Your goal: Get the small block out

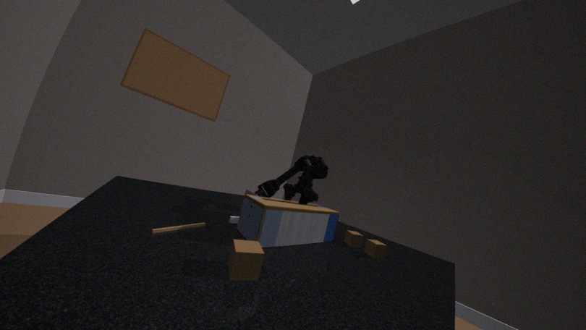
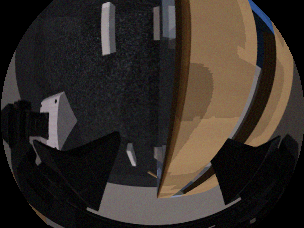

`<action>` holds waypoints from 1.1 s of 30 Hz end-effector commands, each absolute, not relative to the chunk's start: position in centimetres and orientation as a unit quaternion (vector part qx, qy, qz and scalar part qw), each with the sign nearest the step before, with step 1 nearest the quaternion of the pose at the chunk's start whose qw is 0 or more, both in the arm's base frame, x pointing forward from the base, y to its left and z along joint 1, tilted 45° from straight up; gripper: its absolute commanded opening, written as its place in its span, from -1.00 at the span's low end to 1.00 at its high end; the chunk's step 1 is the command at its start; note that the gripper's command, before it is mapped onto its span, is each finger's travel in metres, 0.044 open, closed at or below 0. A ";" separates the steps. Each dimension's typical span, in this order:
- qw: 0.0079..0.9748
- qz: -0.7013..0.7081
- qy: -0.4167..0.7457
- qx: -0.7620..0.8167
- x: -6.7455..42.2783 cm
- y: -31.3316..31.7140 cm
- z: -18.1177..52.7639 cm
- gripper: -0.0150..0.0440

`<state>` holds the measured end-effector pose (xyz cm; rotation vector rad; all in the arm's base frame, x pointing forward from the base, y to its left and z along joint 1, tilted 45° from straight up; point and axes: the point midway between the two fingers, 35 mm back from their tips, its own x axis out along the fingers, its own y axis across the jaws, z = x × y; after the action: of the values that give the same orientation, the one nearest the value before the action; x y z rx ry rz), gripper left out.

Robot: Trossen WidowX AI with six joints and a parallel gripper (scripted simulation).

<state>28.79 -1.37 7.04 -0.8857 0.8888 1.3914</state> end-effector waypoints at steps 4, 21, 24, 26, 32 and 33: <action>0.593 0.600 0.383 -0.377 28.3 -0.5 6.0 0.86; 0.592 0.599 0.382 -0.381 28.6 -3.1 4.1 0.86; 0.592 0.599 0.383 -0.381 28.6 -3.6 3.7 0.86; 0.592 0.598 0.383 -0.381 28.5 -3.9 3.3 0.86; 0.592 0.598 0.383 -0.381 28.5 -4.9 2.3 0.86; 0.592 0.598 0.383 -0.381 28.5 -5.1 2.2 0.86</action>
<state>28.77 -4.55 2.99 -0.8904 0.8846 1.3833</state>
